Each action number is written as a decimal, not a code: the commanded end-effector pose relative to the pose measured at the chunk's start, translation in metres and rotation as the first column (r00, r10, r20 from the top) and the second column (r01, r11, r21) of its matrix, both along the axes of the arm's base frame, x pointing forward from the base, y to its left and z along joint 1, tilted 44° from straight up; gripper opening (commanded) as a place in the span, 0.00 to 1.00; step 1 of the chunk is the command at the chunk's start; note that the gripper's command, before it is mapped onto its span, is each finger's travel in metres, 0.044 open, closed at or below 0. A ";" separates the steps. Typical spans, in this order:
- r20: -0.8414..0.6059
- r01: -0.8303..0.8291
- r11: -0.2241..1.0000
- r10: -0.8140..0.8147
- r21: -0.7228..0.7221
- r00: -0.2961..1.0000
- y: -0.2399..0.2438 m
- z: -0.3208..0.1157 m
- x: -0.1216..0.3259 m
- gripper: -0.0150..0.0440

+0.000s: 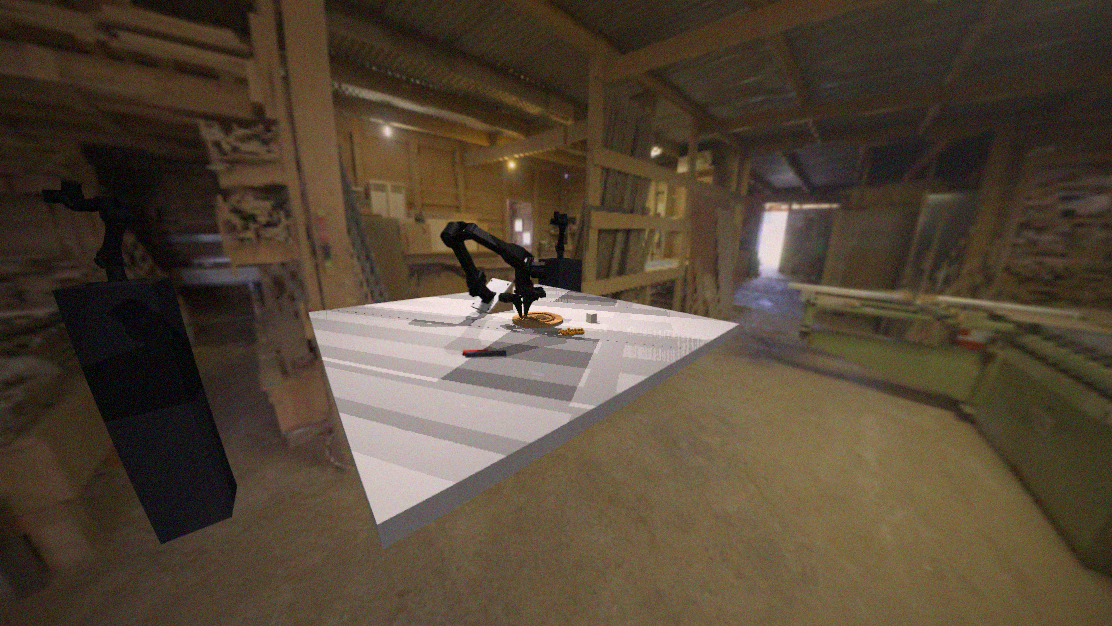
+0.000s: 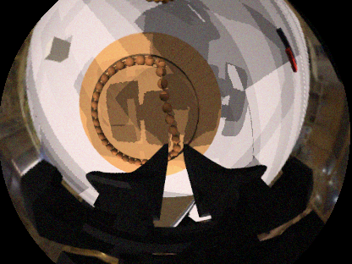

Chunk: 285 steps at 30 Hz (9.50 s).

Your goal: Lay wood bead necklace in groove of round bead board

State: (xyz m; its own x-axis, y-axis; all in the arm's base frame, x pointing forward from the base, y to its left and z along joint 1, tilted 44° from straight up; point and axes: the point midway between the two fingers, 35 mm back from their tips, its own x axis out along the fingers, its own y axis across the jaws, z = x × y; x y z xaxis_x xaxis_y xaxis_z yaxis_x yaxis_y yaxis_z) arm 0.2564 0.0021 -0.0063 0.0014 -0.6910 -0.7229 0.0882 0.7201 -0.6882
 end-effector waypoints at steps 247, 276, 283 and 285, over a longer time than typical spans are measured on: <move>-0.131 -0.144 0.990 0.144 0.005 0.981 0.031 0.020 0.082 0.69; -0.093 -0.109 0.994 0.108 0.000 0.990 0.014 0.002 0.082 0.46; -0.095 -0.107 0.994 0.107 -0.001 0.990 0.006 -0.005 0.081 0.46; -0.095 -0.107 0.994 0.107 -0.001 0.990 0.005 -0.006 0.081 0.46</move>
State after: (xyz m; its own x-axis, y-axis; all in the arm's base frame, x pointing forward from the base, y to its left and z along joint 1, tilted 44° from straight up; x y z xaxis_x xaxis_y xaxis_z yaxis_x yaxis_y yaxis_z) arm 0.3379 0.0103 -0.0107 0.0072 -0.6903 -0.7235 -0.0525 0.7222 -0.6897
